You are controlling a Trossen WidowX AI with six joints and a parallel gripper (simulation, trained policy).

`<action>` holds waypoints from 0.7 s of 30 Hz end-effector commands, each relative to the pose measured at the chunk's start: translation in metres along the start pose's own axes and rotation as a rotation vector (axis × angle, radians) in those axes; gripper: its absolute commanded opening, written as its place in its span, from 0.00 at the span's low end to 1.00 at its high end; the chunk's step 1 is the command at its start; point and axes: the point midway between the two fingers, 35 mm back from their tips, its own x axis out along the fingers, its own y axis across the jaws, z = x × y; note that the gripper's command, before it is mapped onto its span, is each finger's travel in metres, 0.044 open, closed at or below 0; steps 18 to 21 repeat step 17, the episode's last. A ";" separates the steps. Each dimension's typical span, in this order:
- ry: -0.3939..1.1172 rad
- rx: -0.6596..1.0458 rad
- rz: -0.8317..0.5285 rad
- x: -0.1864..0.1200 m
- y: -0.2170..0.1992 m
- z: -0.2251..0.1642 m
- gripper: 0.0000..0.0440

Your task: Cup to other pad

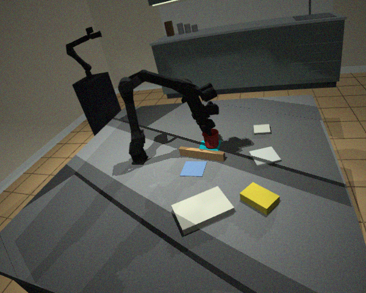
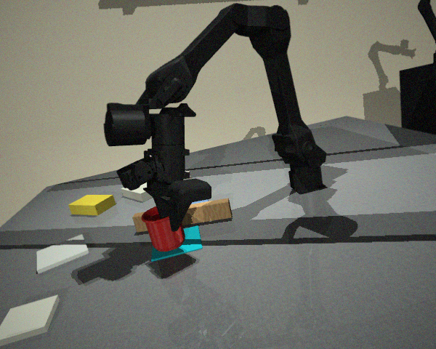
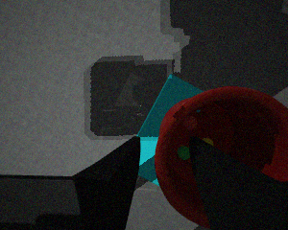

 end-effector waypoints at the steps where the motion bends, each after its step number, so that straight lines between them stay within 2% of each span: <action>1: -0.020 -0.003 0.015 -0.009 0.002 -0.002 0.39; 13: -0.100 0.020 0.034 -0.042 0.003 0.001 0.53; 17: -0.137 0.026 0.032 -0.056 0.001 0.005 0.64; 21: -0.137 0.026 0.032 -0.056 0.001 0.005 0.64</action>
